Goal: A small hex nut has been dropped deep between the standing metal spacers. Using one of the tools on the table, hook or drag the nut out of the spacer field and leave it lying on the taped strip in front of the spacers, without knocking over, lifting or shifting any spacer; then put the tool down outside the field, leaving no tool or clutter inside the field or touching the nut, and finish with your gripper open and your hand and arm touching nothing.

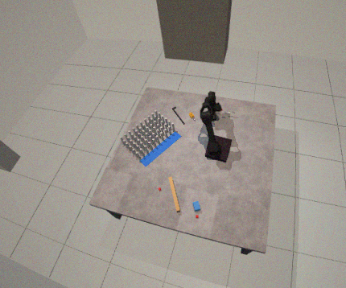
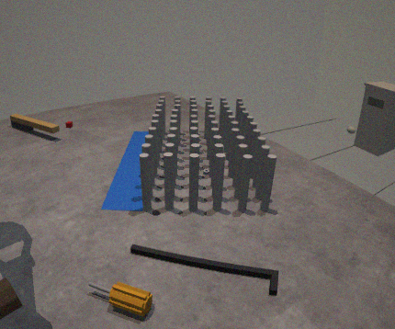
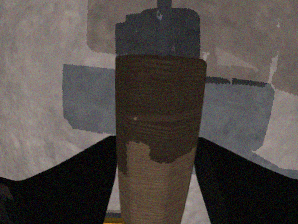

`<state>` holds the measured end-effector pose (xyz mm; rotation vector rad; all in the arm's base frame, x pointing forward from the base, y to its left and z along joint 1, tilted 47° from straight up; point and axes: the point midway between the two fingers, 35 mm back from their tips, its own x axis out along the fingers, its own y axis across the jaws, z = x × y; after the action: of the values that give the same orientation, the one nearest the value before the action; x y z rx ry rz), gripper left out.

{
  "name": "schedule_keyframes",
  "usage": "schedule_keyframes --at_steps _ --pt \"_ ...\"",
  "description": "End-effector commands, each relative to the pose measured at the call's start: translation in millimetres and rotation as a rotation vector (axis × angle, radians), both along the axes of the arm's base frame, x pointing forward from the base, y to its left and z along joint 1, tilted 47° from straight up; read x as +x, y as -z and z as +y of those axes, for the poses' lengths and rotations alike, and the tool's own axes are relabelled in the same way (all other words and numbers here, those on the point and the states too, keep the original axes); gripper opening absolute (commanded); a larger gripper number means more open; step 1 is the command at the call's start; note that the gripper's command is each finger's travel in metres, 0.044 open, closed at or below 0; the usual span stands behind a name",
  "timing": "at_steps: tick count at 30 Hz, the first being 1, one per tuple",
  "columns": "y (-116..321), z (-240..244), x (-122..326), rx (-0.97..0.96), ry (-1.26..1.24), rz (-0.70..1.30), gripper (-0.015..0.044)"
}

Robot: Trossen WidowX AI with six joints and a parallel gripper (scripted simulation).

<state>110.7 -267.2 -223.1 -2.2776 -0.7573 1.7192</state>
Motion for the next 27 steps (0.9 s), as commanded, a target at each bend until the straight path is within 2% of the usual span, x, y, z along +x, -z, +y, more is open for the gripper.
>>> schedule_keyframes --at_steps 1,27 --pt "2.2 0.8 1.1 -0.005 -0.004 -0.010 0.0000" --pt "32.1 30.7 6.8 0.003 -0.008 -0.006 0.0000"
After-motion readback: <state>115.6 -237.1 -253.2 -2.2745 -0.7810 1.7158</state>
